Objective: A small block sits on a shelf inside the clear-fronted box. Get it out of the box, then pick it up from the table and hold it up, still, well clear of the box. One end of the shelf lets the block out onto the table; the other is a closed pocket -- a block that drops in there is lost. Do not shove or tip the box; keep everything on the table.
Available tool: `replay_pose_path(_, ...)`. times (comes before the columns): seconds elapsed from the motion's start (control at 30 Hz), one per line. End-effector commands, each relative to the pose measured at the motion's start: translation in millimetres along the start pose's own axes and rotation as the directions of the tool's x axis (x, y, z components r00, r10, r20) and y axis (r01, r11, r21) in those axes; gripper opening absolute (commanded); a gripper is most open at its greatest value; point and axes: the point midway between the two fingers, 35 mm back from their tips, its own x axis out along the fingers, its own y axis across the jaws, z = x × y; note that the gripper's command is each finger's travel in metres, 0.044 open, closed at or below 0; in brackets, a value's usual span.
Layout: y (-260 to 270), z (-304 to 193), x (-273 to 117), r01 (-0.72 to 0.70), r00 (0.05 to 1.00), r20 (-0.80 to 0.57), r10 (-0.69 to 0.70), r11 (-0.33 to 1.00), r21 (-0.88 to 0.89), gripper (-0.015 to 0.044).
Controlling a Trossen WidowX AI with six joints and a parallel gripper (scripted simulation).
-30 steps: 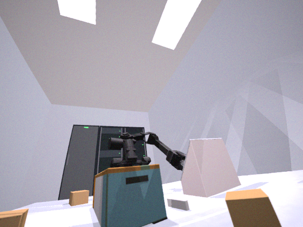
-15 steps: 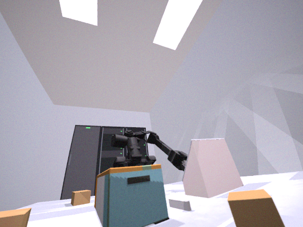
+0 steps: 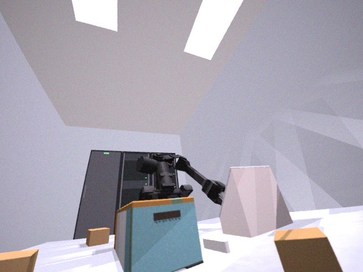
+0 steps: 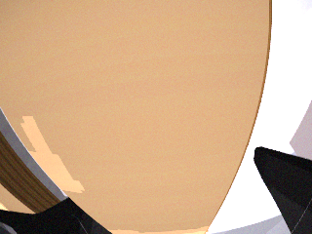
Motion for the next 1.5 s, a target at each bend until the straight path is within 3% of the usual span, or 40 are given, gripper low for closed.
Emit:
replay_pose_path(0.0,-0.9,-12.1,4.5,0.003,1.0,-0.003,-0.003,1.0,-0.002,0.04)
replay_pose_path(0.87,-1.3,-70.7,24.8,0.001,1.0,-0.006,-0.001,1.0,-0.002,0.04)
replay_pose_path(1.13,-2.6,-86.3,-36.3,0.006,1.0,-0.005,-0.006,1.0,-0.006,0.04)
replay_pose_path(1.4,-2.3,-85.6,-34.2,0.005,1.0,-0.002,-0.005,1.0,-0.009,0.04)
replay_pose_path(1.47,-5.5,-94.0,-33.7,-0.009,1.0,0.013,0.01,0.998,-0.061,0.0348)
